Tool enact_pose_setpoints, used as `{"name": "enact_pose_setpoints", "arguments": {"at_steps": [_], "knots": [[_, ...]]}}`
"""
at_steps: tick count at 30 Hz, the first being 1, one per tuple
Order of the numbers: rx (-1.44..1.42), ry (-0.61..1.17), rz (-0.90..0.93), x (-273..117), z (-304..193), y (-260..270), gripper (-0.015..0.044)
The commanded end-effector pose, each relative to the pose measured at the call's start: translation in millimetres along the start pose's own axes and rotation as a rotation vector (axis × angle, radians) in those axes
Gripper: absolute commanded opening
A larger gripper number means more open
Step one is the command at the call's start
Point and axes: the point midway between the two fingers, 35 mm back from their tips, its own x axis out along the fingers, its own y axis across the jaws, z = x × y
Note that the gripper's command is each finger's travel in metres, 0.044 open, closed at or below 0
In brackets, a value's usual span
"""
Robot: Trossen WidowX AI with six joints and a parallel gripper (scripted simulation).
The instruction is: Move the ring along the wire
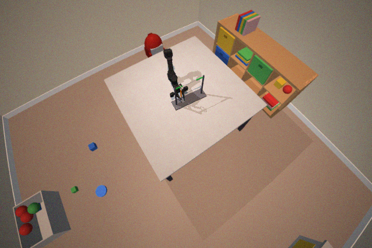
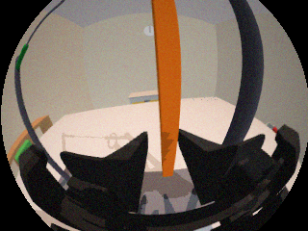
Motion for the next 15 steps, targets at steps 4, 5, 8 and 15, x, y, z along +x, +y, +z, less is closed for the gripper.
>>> {"name": "enact_pose_setpoints", "arguments": {"at_steps": [4, 5, 8, 15], "knots": [[0.000, 0.000, 0.000, 0.0, 0.0, 0.0, 0.0081], [0.000, 0.000, 0.000, 0.0, 0.0, 0.0, 0.0055], [0.000, 0.000, 0.000, 0.0, 0.0, 0.0, -0.0024], [0.000, 0.000, 0.000, 0.0, 0.0, 0.0, -0.0150]]}}
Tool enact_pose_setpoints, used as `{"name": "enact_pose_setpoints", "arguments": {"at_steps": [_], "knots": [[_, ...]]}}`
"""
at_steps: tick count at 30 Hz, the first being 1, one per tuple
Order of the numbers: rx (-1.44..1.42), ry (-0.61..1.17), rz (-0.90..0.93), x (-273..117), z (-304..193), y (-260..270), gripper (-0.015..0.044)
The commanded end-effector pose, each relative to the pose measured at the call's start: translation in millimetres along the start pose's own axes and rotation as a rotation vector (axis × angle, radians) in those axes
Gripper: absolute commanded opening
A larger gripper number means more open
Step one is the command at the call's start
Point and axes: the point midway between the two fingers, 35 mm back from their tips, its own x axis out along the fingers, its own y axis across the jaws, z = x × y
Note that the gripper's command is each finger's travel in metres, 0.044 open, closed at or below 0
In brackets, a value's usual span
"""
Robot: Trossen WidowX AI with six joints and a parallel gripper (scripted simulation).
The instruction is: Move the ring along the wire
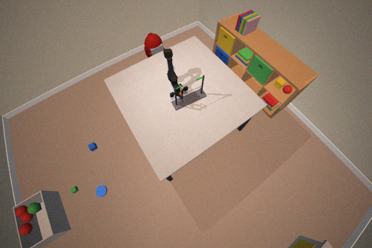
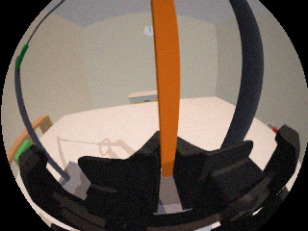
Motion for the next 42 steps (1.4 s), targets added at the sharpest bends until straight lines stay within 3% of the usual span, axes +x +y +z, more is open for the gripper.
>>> {"name": "enact_pose_setpoints", "arguments": {"at_steps": [1, 42], "knots": [[0.000, 0.000, 0.000, 0, 0, 0, -0.0150], [-0.002, -0.001, -0.004, -3, 16, -2, -0.0150]]}}
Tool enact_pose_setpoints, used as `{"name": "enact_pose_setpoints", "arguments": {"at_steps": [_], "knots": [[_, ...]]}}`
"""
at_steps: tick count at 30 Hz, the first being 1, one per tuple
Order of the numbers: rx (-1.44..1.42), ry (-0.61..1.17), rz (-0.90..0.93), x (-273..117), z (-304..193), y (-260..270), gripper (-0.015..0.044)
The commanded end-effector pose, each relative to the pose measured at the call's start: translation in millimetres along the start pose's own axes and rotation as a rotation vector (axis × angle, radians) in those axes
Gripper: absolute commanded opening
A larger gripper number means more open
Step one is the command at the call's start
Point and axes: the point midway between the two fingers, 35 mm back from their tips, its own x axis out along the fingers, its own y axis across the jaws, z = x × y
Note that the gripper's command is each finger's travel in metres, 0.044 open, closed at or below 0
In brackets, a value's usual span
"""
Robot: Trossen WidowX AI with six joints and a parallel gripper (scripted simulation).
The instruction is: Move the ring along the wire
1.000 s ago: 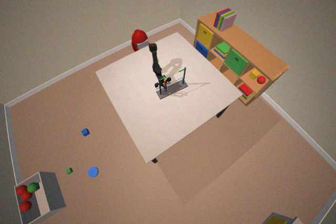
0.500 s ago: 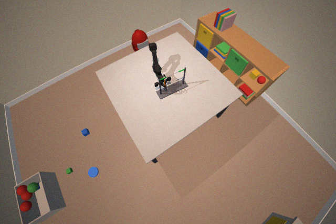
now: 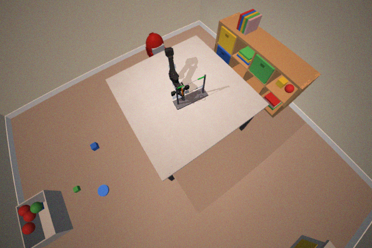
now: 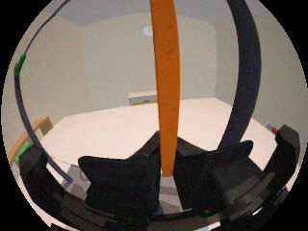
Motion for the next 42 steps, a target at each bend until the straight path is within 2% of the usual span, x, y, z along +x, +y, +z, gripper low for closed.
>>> {"name": "enact_pose_setpoints", "arguments": {"at_steps": [1, 42], "knots": [[-0.004, -0.004, 0.003, 0, 2, 0, -0.0150], [0.001, 0.001, 0.001, 1, 2, 39, -0.0150]]}}
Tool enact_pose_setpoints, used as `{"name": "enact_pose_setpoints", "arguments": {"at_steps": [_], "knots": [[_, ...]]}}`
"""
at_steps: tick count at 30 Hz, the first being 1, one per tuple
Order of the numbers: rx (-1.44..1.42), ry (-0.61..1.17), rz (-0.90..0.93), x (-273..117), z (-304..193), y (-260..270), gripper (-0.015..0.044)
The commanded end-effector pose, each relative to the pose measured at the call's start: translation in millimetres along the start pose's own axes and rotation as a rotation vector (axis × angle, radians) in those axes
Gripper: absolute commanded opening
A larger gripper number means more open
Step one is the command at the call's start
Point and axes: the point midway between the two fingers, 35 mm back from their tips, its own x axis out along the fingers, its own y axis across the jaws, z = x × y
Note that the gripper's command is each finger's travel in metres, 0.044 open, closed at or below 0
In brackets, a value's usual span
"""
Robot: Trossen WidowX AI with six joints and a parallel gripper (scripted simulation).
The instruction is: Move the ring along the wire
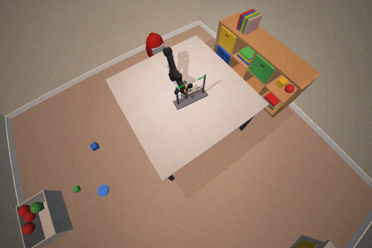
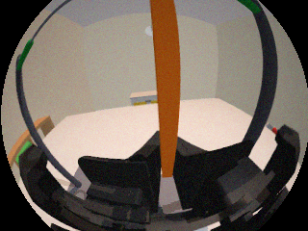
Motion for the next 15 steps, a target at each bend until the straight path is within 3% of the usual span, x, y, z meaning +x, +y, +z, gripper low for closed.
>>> {"name": "enact_pose_setpoints", "arguments": {"at_steps": [1, 15], "knots": [[0.004, 0.001, -0.002, 0, 0, 4, -0.0150], [0.004, 0.002, -0.025, 0, 0, 17, -0.0150]]}}
